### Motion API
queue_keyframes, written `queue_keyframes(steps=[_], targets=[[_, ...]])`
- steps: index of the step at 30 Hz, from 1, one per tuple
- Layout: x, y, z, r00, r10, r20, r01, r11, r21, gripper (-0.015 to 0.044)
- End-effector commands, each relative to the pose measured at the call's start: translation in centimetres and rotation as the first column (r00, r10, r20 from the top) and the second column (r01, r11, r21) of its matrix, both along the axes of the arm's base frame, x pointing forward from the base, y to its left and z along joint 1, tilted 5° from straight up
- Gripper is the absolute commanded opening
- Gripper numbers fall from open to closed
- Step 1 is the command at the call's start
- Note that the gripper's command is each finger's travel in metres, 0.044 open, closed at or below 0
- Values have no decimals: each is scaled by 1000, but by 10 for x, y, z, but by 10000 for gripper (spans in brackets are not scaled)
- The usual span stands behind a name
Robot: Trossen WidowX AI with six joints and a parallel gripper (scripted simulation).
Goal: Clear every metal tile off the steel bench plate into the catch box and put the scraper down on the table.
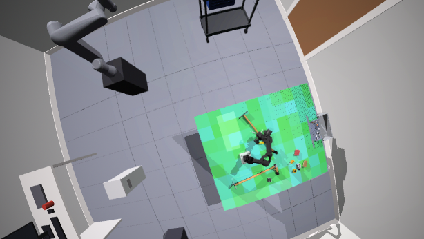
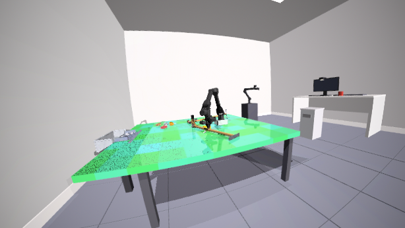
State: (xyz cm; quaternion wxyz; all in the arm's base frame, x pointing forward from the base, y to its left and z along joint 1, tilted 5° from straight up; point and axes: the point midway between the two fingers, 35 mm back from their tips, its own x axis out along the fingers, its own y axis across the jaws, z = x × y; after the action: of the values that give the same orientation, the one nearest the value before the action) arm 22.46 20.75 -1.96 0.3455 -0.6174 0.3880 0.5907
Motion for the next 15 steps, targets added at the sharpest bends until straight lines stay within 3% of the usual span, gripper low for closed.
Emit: queue_keyframes(steps=[1, 15], targets=[[7, 5, 1, 1000, 6, 6, -6, 1000, 6, 0], [19, 11, 1, 1000, 6, 7, -6, 1000, 7, 0]])
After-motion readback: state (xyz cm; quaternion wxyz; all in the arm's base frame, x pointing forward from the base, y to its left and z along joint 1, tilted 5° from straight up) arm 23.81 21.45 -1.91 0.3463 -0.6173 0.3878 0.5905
